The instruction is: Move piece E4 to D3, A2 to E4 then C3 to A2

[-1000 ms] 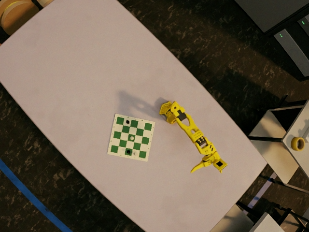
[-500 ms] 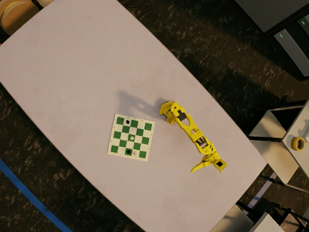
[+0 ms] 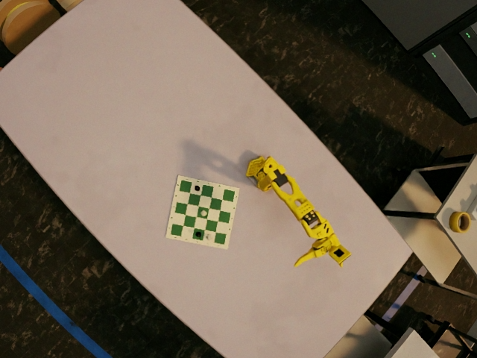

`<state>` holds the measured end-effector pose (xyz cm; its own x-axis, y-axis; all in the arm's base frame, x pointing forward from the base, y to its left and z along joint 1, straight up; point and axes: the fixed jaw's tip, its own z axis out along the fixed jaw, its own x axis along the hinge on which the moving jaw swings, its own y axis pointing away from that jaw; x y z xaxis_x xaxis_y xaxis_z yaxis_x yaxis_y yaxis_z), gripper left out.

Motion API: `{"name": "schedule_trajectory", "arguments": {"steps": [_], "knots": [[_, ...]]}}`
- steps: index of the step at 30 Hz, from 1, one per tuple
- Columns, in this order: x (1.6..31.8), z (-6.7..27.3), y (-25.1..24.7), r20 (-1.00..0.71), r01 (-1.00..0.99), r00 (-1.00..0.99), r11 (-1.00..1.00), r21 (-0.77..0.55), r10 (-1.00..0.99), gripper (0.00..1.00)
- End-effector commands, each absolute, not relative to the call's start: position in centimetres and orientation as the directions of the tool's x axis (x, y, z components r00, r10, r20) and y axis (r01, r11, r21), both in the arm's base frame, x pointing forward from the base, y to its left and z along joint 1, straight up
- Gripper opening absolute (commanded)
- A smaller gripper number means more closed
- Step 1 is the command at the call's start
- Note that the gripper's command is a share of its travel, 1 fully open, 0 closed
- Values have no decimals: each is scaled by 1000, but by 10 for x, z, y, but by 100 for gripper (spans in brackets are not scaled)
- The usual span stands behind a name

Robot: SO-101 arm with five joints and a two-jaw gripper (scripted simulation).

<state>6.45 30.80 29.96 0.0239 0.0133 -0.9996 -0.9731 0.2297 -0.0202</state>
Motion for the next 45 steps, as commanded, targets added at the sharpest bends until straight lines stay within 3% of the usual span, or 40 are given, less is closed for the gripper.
{"name": "schedule_trajectory", "arguments": {"steps": [1,11,14,26,31,45], "knots": [[66,303,305,-999,-971,25,237,-19,21,100],[113,289,260,-996,-907,-17,421,-23,-90,90],[113,289,260,-996,-907,-16,421,-23,-88,90],[156,252,182,-957,-743,-175,669,-27,-233,75],[160,245,169,-947,-710,-208,704,-28,-247,72],[159,188,76,-834,-411,-492,911,-30,-249,54]]}}
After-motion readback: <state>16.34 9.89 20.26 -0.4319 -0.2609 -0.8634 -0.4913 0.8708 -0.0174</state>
